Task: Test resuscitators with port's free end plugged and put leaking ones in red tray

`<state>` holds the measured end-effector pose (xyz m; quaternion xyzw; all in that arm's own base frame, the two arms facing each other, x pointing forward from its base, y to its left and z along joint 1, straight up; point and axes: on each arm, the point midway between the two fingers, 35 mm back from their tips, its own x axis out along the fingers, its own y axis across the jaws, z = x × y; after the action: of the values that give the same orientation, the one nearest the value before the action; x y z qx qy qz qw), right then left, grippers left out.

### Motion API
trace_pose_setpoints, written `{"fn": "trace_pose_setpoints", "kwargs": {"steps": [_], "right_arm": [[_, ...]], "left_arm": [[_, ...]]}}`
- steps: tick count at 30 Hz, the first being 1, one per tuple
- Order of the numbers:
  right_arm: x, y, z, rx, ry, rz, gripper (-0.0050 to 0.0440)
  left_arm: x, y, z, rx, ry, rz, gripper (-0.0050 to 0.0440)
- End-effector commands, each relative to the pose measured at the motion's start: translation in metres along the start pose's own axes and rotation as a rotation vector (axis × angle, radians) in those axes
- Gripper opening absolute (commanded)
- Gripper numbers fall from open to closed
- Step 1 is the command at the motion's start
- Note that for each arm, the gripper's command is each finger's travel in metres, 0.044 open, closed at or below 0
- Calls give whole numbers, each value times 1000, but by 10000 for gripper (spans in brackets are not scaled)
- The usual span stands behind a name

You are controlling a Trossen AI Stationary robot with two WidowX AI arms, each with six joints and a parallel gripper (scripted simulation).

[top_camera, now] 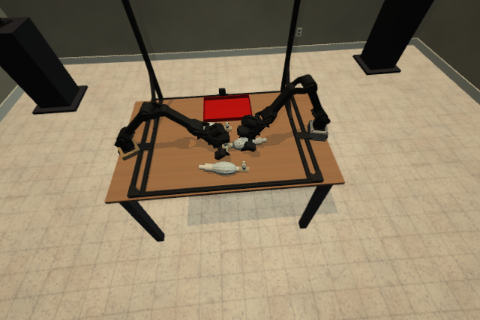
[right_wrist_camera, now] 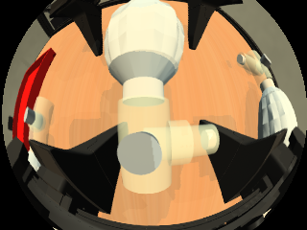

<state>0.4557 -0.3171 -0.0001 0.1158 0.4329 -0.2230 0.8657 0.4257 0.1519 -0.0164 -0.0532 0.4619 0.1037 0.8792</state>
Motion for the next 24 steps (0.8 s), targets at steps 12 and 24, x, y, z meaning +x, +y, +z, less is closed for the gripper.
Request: {"fn": "trace_pose_setpoints", "kwargs": {"steps": [12,24], "right_arm": [[0,-1,1,0,-3,-3,0],[0,-1,1,0,-3,-3,0]], "left_arm": [[0,0,-1,0,2,0,0],[0,0,-1,0,2,0,0]]}}
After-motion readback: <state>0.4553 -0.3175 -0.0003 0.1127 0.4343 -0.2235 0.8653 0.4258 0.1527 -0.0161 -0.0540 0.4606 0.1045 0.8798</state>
